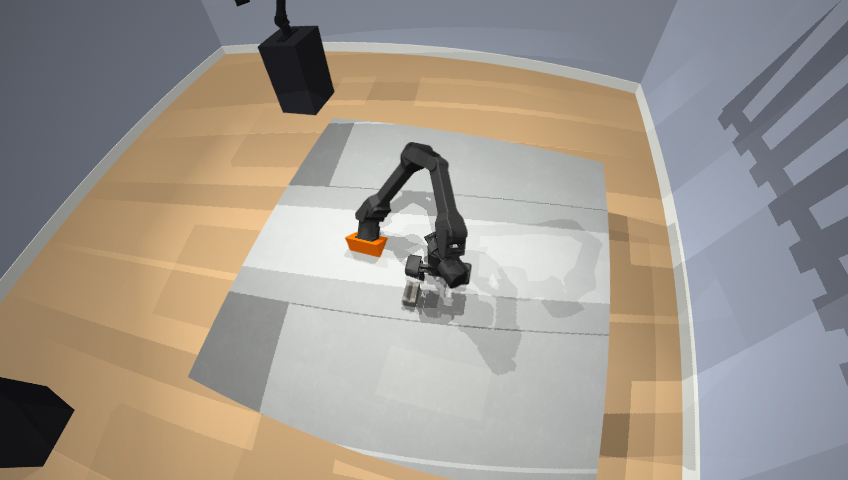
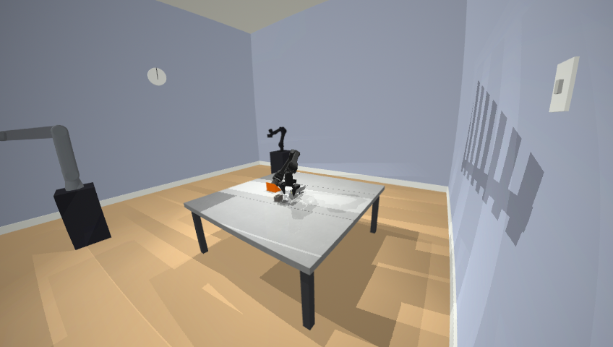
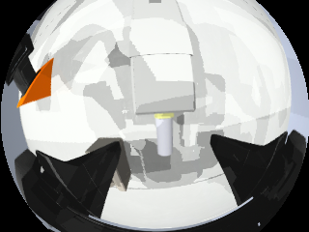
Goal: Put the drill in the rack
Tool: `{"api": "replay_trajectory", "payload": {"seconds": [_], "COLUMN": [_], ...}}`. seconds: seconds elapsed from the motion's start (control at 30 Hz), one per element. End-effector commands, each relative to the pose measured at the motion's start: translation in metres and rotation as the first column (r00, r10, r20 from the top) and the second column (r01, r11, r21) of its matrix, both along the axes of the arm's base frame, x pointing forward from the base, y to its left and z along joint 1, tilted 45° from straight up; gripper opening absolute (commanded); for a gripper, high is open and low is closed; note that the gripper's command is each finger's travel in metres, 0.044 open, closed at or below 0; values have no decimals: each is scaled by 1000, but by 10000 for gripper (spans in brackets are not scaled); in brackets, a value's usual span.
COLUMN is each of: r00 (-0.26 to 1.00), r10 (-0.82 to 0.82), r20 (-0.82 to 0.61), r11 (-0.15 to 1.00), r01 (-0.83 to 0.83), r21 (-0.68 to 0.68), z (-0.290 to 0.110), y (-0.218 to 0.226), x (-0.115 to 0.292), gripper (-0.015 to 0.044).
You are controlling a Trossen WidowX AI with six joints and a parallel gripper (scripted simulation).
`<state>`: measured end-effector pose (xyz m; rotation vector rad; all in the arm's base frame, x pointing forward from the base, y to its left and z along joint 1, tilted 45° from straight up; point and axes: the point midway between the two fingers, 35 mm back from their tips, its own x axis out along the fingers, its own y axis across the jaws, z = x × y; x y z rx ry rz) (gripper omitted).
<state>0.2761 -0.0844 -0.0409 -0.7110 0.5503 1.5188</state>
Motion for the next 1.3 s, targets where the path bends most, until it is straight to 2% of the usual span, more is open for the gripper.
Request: {"api": "replay_trajectory", "payload": {"seconds": [0.0,0.43,0.97,1.07,1.27], "r00": [1000,1000,1000,1000,1000], "r10": [-5,-5,1,1,-3], "r20": [-5,-5,0,0,-3], "r11": [1000,1000,1000,1000,1000], "r01": [5,5,-1,-1,3], "r21": [5,7,3,3,5], "z": [-3,-12,-11,-11,-12], "y": [6,23,20,20,18], "x": [-1,-3,-2,-2,-2], "gripper": [440,440,20,0,0]}}
